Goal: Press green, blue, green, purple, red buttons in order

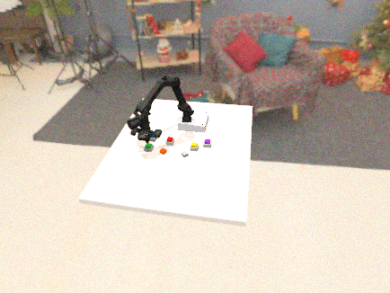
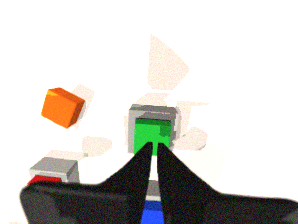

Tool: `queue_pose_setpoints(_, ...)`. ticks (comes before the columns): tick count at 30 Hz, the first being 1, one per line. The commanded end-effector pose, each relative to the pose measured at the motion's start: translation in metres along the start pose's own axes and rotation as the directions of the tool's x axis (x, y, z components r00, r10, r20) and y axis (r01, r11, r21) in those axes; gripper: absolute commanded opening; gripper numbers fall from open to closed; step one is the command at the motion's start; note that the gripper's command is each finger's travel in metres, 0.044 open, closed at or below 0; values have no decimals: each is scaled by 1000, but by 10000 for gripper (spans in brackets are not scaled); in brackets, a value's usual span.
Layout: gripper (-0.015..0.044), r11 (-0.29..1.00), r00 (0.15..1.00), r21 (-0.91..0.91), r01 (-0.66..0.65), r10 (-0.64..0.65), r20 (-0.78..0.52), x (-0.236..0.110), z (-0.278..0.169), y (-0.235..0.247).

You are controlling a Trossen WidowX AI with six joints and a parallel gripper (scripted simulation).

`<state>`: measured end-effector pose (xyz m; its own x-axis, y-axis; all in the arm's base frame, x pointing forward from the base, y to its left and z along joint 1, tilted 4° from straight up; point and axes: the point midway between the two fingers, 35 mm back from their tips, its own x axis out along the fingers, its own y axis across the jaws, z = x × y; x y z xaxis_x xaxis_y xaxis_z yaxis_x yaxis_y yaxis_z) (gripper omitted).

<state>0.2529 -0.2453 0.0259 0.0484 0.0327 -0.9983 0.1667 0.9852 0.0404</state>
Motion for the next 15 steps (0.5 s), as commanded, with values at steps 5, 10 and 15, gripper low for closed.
queue_pose_setpoints(5, 20, 1000, 1000, 4, -8, 8, -7, 15, -2, 2)
queue_pose_setpoints(10, 20, 1000, 1000, 4, -8, 8, -7, 22, -3, 2)
queue_pose_setpoints(15, 20, 1000, 1000, 4, -8, 8, -7, 22, -3, 2)
